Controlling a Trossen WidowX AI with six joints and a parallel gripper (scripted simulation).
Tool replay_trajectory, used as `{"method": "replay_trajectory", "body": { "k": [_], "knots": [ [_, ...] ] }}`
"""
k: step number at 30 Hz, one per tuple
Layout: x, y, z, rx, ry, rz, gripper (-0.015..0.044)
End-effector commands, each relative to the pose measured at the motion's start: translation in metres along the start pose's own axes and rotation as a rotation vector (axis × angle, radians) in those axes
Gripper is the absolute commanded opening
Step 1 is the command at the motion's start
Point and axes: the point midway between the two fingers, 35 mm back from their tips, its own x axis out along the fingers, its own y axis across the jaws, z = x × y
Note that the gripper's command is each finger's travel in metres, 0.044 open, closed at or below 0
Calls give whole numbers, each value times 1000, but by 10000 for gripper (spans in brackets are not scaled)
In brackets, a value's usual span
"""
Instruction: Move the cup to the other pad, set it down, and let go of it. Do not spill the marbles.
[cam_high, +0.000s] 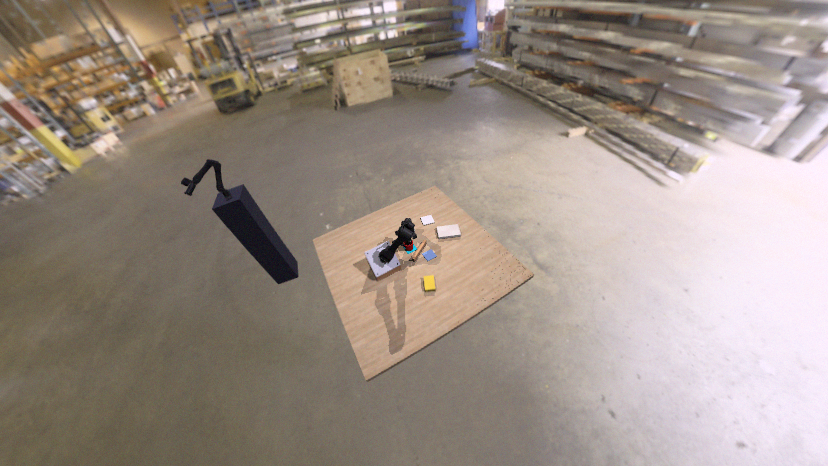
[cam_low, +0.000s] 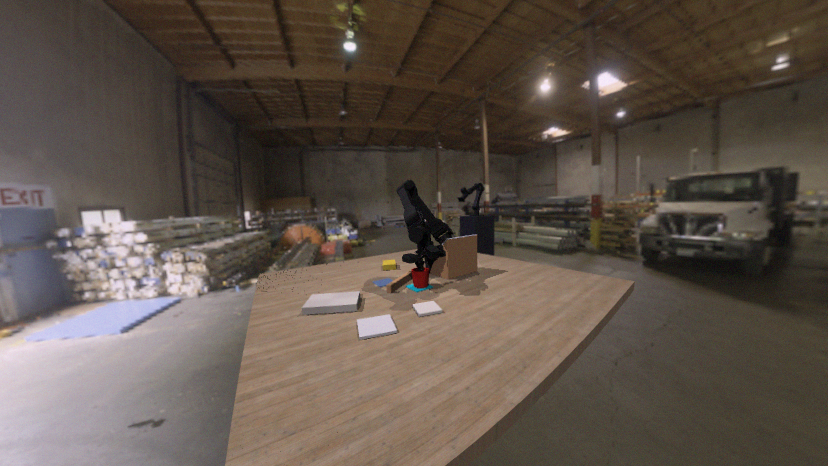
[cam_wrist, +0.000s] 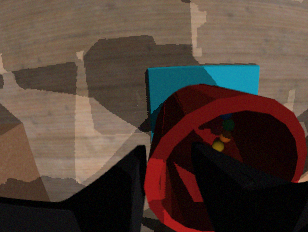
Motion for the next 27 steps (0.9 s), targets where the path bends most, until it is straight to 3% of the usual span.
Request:
{"method": "replay_trajectory", "body": {
  "k": [1,27],
  "knots": [
    [-3,0,1,2,-1,-1,128],
    [-43,-1,1,0,-1,-2,128]
  ]
}}
